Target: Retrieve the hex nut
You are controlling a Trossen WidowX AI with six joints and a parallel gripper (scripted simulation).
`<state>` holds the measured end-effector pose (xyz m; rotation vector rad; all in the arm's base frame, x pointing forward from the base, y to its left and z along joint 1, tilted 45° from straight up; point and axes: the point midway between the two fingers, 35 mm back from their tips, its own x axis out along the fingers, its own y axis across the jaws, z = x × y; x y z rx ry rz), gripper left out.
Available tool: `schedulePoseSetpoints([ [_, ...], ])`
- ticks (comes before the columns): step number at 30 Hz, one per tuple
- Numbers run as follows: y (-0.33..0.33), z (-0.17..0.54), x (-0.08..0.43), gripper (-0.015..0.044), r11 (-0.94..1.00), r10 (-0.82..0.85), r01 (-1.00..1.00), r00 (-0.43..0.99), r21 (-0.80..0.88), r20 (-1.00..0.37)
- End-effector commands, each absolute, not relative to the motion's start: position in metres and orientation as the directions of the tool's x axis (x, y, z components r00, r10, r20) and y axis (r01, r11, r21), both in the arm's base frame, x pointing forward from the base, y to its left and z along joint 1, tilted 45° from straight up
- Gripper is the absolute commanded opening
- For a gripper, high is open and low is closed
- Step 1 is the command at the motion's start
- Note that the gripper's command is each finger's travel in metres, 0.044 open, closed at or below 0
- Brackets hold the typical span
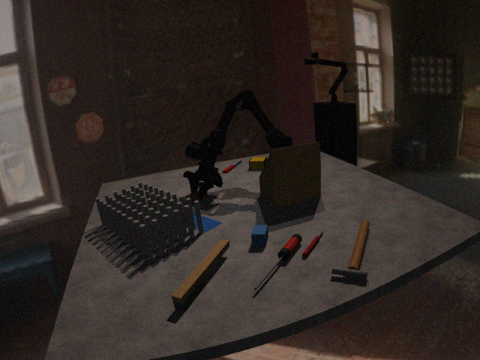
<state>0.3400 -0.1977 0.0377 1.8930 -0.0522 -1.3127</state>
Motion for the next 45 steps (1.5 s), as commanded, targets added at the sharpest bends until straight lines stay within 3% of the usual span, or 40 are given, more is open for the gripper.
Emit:
schedulePoseSetpoints([
  [1,-0.197,0.038,0.336,0.0000,-0.667,-0.452,0.397,0.457,0.631,-0.766],
  [45,-0.205,0.049,0.307,0.0000,-0.665,-0.454,0.398,0.457,0.632,-0.765],
])
